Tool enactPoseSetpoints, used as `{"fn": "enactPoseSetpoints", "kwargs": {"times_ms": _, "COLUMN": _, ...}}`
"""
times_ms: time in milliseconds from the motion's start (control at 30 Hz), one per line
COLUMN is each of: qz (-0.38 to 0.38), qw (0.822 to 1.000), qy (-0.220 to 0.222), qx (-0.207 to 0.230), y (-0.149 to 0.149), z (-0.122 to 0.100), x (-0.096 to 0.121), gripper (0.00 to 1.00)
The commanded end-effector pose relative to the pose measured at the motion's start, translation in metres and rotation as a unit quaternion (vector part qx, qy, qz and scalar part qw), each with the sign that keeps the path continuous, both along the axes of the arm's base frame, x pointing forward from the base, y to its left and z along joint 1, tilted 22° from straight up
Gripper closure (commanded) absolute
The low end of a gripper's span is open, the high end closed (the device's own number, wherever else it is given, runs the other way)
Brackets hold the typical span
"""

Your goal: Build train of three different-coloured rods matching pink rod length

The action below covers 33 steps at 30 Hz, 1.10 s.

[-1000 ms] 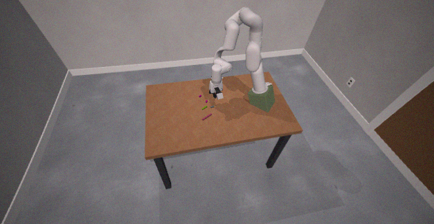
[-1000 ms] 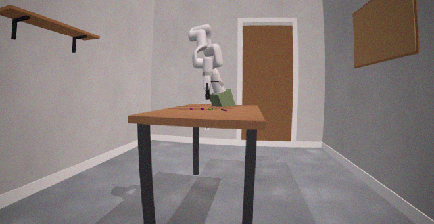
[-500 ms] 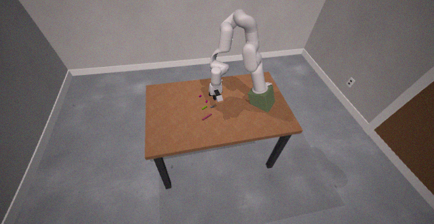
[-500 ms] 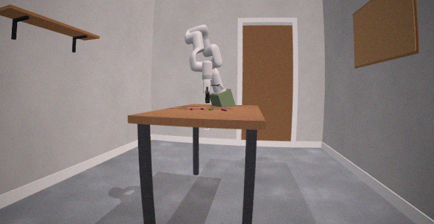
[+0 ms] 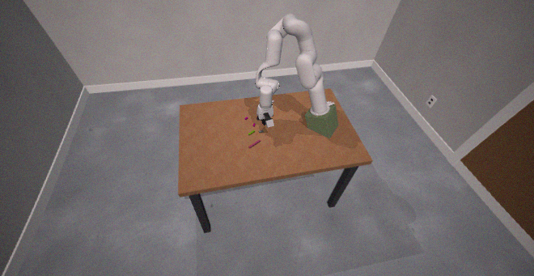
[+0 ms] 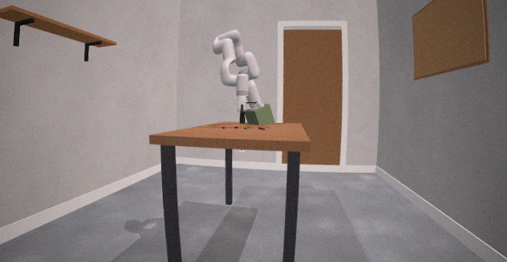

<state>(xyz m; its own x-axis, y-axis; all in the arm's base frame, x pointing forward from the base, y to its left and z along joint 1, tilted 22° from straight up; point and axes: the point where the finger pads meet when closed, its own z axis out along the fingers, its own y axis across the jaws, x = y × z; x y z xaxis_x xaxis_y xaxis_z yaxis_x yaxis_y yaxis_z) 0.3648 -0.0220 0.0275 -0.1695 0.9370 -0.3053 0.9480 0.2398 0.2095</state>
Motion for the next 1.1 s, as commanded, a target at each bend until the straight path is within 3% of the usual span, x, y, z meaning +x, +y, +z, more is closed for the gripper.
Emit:
{"fn": "enactPoseSetpoints", "kwargs": {"times_ms": 0, "qz": 0.001, "qw": 1.000, "qy": -0.006, "qx": -0.002, "y": -0.0014, "z": -0.0063, "x": 0.0029, "gripper": 0.96}}
{"fn": "enactPoseSetpoints", "kwargs": {"times_ms": 1067, "qz": 0.001, "qw": 1.000, "qy": -0.006, "qx": -0.002, "y": -0.0028, "z": -0.0114, "x": 0.0044, "gripper": 0.96}}
